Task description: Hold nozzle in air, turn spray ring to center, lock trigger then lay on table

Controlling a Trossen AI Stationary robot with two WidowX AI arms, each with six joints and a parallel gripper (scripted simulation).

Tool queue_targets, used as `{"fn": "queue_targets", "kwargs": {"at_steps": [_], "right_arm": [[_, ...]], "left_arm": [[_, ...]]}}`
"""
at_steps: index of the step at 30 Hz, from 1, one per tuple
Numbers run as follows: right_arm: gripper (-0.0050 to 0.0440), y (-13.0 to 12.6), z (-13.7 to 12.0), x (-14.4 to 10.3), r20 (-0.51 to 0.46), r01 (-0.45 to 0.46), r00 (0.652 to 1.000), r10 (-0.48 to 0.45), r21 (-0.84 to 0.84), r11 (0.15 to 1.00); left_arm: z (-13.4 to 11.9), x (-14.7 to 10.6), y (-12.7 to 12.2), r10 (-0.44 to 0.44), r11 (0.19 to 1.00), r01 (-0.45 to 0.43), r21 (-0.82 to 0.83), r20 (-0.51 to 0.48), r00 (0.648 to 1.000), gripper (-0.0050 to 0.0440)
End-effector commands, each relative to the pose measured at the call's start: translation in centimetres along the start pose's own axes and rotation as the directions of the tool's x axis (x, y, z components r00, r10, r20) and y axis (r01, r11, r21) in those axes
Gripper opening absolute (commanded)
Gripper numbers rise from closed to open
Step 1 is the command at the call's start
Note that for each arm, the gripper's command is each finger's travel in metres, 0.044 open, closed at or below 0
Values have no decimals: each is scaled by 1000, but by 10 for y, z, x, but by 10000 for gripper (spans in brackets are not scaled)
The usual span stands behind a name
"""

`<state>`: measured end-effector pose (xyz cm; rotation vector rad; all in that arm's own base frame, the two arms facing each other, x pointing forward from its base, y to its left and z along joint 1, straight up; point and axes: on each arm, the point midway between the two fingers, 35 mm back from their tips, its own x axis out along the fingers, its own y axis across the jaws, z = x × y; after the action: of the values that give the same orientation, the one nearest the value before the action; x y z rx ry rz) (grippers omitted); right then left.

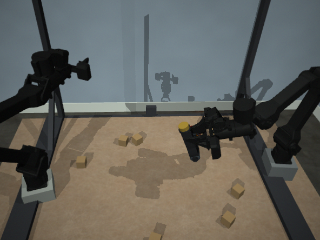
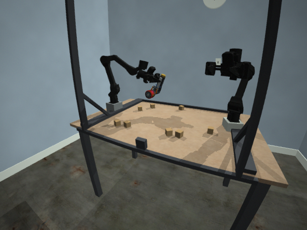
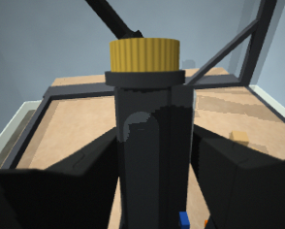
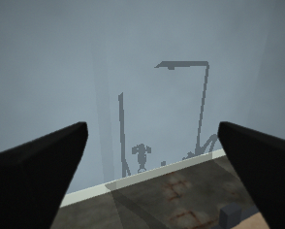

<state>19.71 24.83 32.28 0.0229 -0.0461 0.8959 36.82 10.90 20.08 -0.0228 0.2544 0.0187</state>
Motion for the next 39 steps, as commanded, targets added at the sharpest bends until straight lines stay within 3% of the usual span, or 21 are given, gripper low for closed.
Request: {"fn": "queue_targets", "kwargs": {"at_steps": [1, 5, 8, 12, 21, 22, 39], "right_arm": [[415, 0, 9, -1, 22, 3, 1000, -3, 3, 1000], [415, 0, 9, -1, 22, 3, 1000, -3, 3, 1000], [415, 0, 9, -1, 22, 3, 1000, -3, 3, 1000], [415, 0, 9, -1, 22, 3, 1000, -3, 3, 1000], [415, 0, 9, -1, 22, 3, 1000, -3, 3, 1000], [415, 0, 9, -1, 22, 3, 1000, -3, 3, 1000], [415, 0, 9, -1, 22, 3, 1000, -3, 3, 1000]], "left_arm": [[28, 13, -1, 43, 999, -43, 6, 32, 999, 165], [38, 21, -4, 72, 997, -72, 1, 32, 997, 165], [32, 17, -3, 56, 998, -56, 3, 28, 998, 165], [54, 32, -8, 107, 994, -107, -4, 40, 993, 165], [74, 52, -13, 176, 984, -176, -17, 31, 984, 165], [65, 46, -12, 153, 988, -153, -15, 28, 988, 165], [65, 46, -12, 153, 988, -153, -13, 29, 988, 165]]}}
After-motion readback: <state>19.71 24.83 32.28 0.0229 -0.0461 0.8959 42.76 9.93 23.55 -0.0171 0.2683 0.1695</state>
